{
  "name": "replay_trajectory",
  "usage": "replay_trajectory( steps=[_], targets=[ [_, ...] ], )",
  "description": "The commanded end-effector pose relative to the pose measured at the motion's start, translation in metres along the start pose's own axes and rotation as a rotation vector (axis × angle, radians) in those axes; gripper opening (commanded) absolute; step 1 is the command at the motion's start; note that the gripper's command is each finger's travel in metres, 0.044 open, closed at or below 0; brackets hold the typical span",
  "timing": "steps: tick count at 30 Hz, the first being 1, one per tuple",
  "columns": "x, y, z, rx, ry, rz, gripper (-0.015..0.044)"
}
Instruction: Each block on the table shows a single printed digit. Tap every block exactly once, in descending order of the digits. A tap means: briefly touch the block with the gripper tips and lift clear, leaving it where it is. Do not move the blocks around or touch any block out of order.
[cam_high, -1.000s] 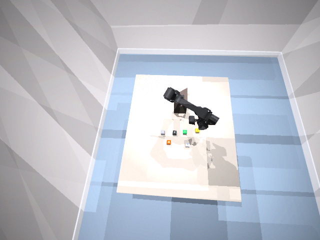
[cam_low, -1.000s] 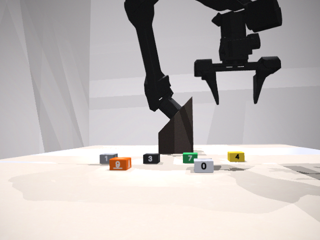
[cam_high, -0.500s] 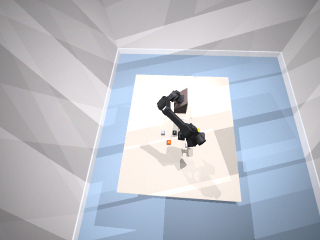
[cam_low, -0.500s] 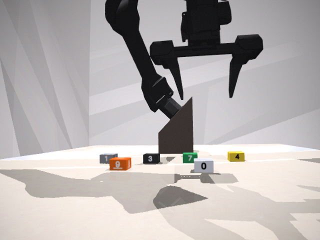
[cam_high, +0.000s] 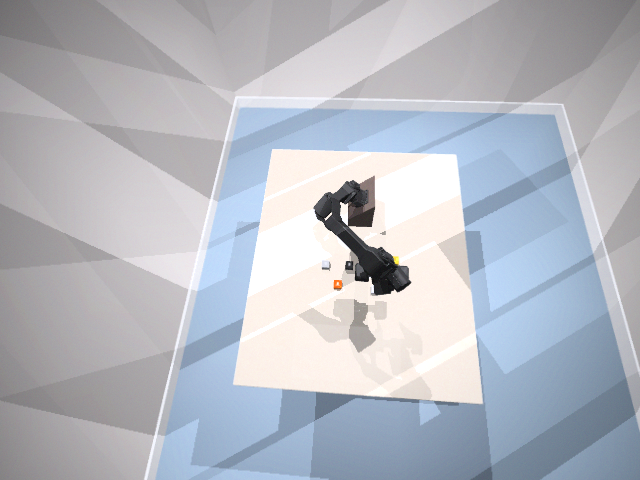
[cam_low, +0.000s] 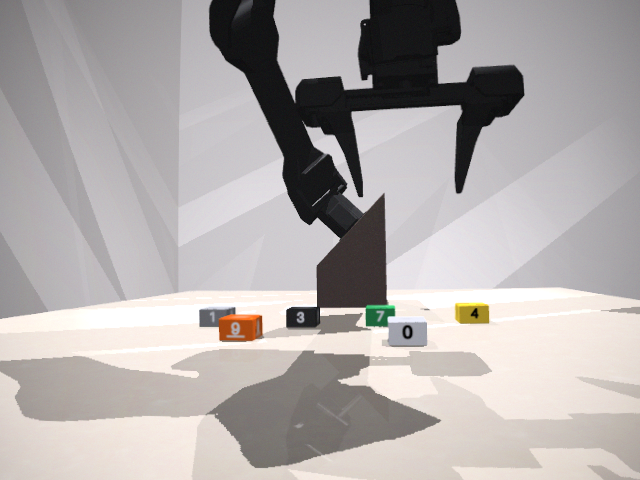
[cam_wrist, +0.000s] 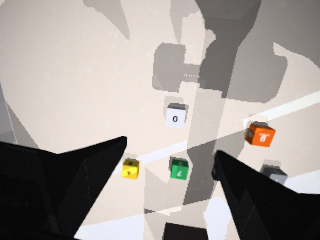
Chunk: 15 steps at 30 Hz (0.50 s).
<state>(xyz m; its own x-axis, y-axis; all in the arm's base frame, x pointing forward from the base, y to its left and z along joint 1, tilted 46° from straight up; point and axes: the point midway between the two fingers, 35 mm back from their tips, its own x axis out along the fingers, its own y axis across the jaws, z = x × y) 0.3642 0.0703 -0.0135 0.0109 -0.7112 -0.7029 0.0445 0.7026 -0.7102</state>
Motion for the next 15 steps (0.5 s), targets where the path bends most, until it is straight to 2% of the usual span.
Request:
replay_trajectory(
  steps=[1,4,12,15],
  targets=[
    [0.001,-0.001,0.001,-0.003,-0.001,-0.005,0.0400],
    [0.000,-0.012,0.002,-0.004,-0.001,-0.003,0.0400],
    [-0.001,-0.138,-0.004,-0.005,-0.001,-0.007,0.0400],
    [0.000,-0.156,-0.009,-0.004,0.000,-0.011,0.0400]
  ],
)
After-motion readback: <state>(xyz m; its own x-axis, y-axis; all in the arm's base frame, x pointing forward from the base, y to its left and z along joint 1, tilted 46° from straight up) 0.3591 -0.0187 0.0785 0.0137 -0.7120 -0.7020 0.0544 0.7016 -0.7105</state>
